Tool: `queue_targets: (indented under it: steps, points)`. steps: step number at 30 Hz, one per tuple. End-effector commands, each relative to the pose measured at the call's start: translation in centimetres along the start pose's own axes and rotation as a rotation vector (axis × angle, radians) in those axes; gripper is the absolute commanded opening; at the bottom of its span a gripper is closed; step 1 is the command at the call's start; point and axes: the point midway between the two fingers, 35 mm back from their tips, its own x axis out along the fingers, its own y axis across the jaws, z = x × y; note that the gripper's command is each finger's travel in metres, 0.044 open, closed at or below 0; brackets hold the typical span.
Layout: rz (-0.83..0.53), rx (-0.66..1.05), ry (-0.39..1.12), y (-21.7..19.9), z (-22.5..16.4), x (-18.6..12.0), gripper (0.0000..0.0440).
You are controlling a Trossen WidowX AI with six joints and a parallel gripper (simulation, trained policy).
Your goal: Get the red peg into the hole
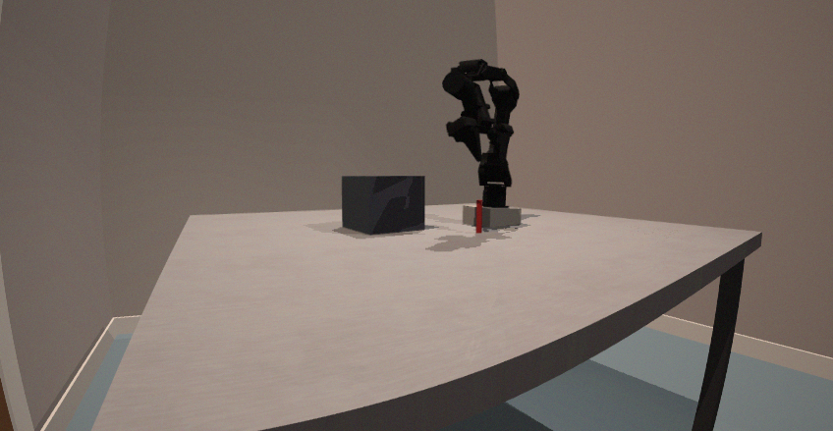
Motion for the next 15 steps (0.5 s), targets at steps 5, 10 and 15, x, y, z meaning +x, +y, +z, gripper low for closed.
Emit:
queue_targets:
  steps: [5, 10, 15]
  points:
    - [-0.068, -0.003, -0.114, -0.7, 1.4, 2.2, 0.044]
    - [-0.094, -0.024, -0.177, -0.9, 2.2, 3.5, 0.044]
    - [-0.111, -0.04, -0.227, -1.0, 3.3, 5.1, 0.044]
